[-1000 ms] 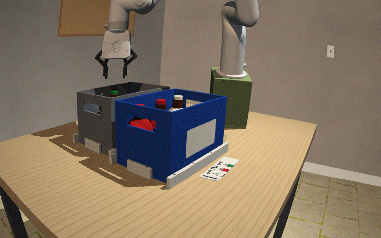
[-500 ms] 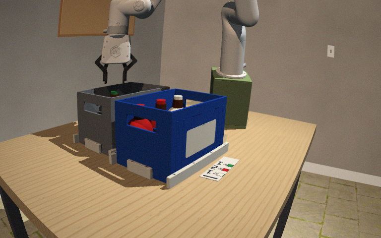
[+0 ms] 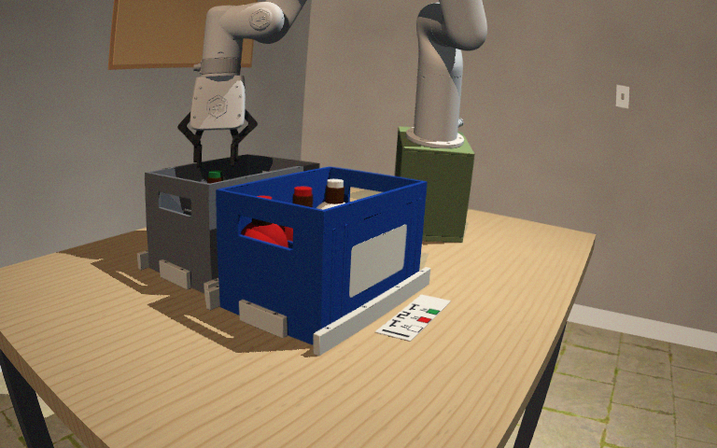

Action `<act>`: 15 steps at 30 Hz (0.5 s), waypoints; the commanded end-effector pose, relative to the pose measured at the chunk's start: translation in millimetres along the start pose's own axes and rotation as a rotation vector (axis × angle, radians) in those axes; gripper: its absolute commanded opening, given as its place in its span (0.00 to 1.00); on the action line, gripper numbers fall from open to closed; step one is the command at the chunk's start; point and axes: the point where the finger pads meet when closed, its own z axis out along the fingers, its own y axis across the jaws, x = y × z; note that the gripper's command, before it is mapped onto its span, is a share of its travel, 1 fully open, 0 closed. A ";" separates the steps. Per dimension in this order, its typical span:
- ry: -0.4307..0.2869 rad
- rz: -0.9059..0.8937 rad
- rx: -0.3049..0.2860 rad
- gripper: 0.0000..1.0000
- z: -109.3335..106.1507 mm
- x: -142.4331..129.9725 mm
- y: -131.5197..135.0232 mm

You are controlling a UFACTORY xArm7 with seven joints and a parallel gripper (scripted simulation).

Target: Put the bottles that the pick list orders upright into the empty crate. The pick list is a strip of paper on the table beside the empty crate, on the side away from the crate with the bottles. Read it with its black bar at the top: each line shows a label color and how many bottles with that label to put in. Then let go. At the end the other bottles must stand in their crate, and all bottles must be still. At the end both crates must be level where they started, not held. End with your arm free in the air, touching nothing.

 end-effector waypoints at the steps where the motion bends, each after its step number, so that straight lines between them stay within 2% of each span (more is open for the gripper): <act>1: 0.000 0.000 0.004 0.65 3.7 0.0 -1.7; 15: 0.000 0.000 0.004 0.65 19.7 0.0 -1.8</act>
